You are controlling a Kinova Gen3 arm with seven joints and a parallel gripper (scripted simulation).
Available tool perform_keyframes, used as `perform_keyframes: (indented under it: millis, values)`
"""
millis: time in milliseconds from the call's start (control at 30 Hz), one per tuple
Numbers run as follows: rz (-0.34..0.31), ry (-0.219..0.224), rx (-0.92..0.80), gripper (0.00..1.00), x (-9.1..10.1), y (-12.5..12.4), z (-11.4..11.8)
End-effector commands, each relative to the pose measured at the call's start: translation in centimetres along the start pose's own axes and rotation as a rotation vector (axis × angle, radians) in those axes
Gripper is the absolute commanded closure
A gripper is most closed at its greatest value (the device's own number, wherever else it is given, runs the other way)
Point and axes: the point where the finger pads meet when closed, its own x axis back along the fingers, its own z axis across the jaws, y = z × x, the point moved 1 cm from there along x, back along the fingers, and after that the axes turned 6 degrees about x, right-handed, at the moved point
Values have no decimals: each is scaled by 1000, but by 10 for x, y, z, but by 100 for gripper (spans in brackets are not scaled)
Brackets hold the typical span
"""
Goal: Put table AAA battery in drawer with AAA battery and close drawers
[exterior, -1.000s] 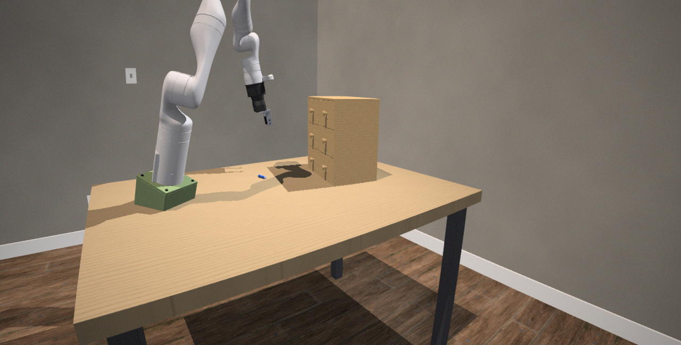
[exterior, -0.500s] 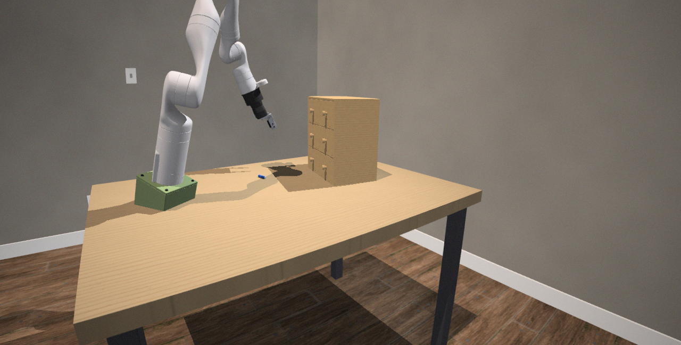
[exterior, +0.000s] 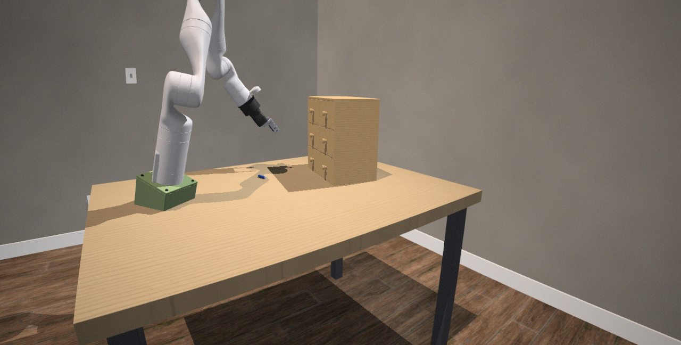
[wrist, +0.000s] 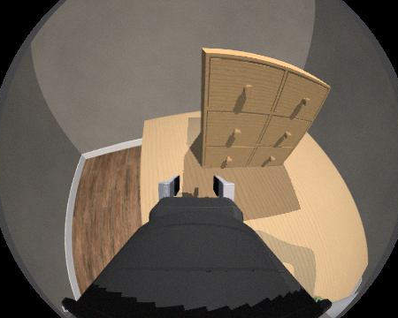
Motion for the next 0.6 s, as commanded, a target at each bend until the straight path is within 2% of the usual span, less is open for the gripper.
perform_keyframes:
  millis: [0, 367, 433, 567]
  values:
    - [44, 9, 31, 0, -4, 10, -2]
    - [226, 26, 32, 0, -23, 13, -2]
    - [226, 26, 32, 0, -23, 13, -2]
    - [292, 32, 32, 0, -30, 13, -2]
